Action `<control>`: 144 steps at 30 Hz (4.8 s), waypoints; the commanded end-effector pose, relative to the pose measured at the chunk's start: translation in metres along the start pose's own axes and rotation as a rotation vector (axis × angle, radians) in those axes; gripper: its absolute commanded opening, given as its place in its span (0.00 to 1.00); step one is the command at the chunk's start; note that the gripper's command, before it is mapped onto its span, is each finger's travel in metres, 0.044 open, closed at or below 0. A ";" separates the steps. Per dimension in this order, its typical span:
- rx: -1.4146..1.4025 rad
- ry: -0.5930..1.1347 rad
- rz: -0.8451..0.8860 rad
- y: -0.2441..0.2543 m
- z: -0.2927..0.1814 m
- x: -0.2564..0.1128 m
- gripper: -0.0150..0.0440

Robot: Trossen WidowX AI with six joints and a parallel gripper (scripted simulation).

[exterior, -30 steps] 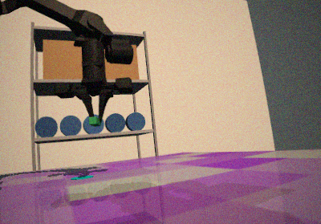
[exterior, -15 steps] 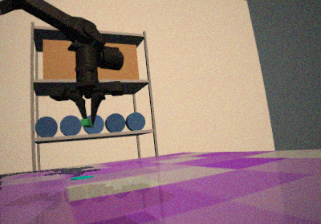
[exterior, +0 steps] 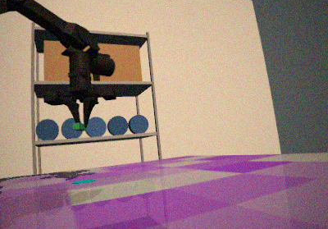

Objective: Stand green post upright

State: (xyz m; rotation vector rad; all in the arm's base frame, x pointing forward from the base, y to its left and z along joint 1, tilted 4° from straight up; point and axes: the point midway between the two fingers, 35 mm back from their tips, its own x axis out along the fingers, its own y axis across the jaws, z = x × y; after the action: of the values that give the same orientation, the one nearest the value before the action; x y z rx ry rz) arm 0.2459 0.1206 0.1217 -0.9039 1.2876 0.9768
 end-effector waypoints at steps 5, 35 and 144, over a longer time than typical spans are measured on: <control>0.016 -0.015 -0.004 0.005 0.006 -0.001 0.29; 0.138 -0.222 -0.012 -0.023 0.018 0.029 0.29; 0.317 -0.981 -0.033 -0.074 0.024 0.053 0.29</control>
State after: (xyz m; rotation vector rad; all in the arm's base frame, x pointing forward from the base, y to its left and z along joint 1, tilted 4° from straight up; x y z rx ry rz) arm 0.3262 0.1229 0.0704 -0.1394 0.5641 0.9560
